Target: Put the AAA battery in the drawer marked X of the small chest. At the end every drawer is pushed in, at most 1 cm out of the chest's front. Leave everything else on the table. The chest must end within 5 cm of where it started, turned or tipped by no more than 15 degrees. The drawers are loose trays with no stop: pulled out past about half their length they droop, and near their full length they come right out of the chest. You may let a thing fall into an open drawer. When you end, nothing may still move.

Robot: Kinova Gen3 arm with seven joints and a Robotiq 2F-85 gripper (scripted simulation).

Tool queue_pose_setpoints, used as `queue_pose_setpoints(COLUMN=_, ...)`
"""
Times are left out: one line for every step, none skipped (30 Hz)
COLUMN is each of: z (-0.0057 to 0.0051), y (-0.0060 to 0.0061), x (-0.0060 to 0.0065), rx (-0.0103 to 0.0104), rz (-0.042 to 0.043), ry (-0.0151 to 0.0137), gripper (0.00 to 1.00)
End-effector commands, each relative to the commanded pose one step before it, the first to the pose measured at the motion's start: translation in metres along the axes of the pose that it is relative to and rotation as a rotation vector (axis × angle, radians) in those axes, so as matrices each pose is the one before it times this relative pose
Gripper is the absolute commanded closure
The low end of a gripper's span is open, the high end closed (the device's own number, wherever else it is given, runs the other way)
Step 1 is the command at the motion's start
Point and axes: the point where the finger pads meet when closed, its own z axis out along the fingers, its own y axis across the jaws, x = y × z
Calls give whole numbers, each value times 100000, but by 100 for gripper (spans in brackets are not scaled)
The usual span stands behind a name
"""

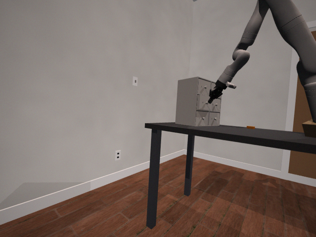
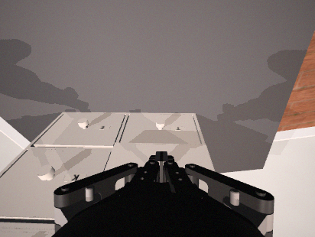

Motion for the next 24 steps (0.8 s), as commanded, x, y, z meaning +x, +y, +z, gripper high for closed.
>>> queue_pose_setpoints(z=241, y=-290, x=-533, rx=422, rz=395, ry=-371, gripper=100)
queue_pose_setpoints(z=68, y=0, x=-97, rx=0, rz=0, ry=0, gripper=100)
queue_pose_setpoints(z=64, y=-1, x=-92, rx=1, rz=0, ry=-1, gripper=100)
queue_pose_setpoints(z=61, y=0, x=-87, rx=0, rz=0, ry=0, gripper=100)
queue_pose_setpoints(z=57, y=1, x=-81, rx=-1, rz=0, ry=0, gripper=100)
queue_pose_setpoints(z=53, y=0, x=-76, rx=0, rz=0, ry=0, gripper=100)
queue_pose_setpoints(z=49, y=0, x=-71, rx=0, rz=0, ry=0, gripper=100)
queue_pose_setpoints(z=46, y=0, x=-66, rx=0, rz=0, ry=0, gripper=100)
queue_pose_setpoints(z=42, y=0, x=-60, rx=0, rz=0, ry=0, gripper=100)
queue_pose_setpoints(z=39, y=1, x=-55, rx=0, rz=0, ry=0, gripper=100)
queue_pose_setpoints(z=35, y=0, x=-50, rx=0, rz=0, ry=0, gripper=100)
queue_pose_setpoints(z=0, y=0, x=0, rx=0, rz=0, ry=0, gripper=100)
queue_pose_setpoints(z=0, y=0, x=0, rx=0, rz=0, ry=0, gripper=100)
queue_pose_setpoints(z=32, y=0, x=-45, rx=0, rz=0, ry=0, gripper=100)
queue_pose_setpoints(z=28, y=0, x=-40, rx=0, rz=0, ry=0, gripper=100)
queue_pose_setpoints(z=25, y=0, x=-36, rx=0, rz=0, ry=0, gripper=100)
queue_pose_setpoints(z=22, y=0, x=-31, rx=0, rz=0, ry=0, gripper=100)
queue_pose_setpoints(z=19, y=0, x=-27, rx=0, rz=0, ry=0, gripper=100)
queue_pose_setpoints(z=16, y=0, x=-23, rx=0, rz=0, ry=0, gripper=100)
queue_pose_setpoints(z=13, y=0, x=-19, rx=0, rz=0, ry=0, gripper=100)
queue_pose_setpoints(z=11, y=0, x=-16, rx=0, rz=0, ry=0, gripper=100)
queue_pose_setpoints(z=9, y=0, x=-13, rx=0, rz=0, ry=0, gripper=100)
queue_pose_setpoints(z=7, y=0, x=-10, rx=0, rz=0, ry=0, gripper=100)
queue_pose_setpoints(z=5, y=0, x=-7, rx=0, rz=0, ry=0, gripper=100)
